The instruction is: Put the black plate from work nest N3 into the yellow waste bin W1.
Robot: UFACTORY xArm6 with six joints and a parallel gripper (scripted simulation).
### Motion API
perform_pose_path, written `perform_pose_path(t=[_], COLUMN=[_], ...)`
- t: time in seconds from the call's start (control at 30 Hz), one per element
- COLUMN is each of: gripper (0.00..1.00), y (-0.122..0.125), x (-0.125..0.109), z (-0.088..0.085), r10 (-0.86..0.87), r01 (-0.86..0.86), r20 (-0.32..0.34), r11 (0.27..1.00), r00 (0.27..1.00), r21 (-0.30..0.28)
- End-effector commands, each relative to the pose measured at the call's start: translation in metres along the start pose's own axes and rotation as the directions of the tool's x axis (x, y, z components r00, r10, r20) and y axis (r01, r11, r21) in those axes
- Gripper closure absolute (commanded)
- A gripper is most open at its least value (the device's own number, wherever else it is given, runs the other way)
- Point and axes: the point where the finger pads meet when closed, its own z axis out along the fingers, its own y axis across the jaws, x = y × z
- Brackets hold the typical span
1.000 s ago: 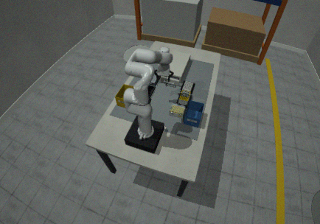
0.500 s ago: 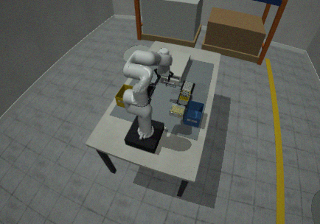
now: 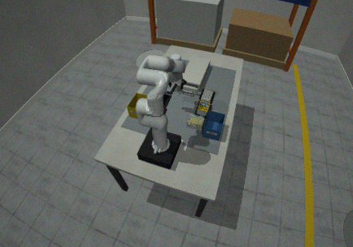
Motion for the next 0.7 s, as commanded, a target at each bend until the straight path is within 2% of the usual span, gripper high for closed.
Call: perform_pose_path(t=[0.0, 0.53, 0.67], gripper=[0.0, 0.0, 0.0], y=[-0.012, -0.077, -0.086], x=[0.005, 0.019, 0.021], z=[0.004, 0.038, 0.042], r10=[0.001, 0.001, 0.001], r01=[-0.001, -0.001, -0.001], r20=[-0.005, -0.005, -0.005], r11=[1.0, 1.0, 1.0], r00=[1.0, 1.0, 1.0], r21=[0.0, 0.001, 0.001])
